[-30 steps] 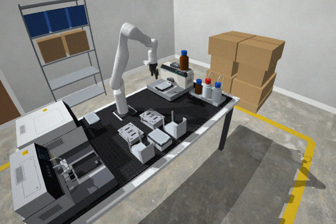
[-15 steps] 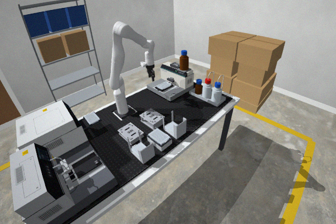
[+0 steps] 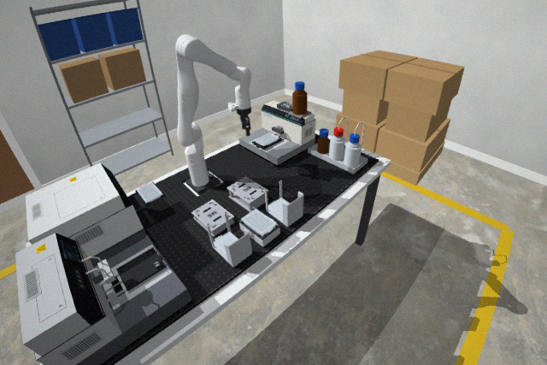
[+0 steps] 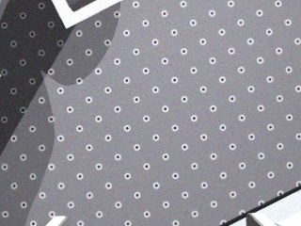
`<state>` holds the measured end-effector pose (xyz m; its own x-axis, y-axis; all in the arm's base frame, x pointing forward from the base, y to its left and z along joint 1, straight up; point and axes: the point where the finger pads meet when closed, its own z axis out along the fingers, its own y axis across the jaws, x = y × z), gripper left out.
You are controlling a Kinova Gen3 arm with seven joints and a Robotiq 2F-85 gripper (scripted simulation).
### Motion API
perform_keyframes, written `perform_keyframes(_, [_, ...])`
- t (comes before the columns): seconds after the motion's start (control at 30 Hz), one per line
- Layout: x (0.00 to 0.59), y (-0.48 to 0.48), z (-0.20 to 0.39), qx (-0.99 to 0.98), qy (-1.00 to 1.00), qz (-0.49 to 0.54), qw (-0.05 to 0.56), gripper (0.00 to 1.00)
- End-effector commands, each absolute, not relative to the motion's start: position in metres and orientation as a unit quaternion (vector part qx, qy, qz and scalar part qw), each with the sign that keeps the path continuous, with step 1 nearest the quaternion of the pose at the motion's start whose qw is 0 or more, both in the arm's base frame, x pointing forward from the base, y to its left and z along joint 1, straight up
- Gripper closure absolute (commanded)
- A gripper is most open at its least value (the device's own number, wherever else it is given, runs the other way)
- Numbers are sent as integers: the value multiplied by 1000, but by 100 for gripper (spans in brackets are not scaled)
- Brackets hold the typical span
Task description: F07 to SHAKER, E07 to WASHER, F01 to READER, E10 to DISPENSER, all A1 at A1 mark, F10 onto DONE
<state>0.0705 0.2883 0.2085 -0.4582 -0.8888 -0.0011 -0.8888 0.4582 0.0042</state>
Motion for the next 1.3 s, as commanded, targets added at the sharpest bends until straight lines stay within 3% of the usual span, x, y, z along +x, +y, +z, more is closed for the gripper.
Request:
perform_keyframes(0.0, [82,283,209,520,-854,-3,0,0])
perform_keyframes(1.27, [181,232,208,423,-906,-3,0,0])
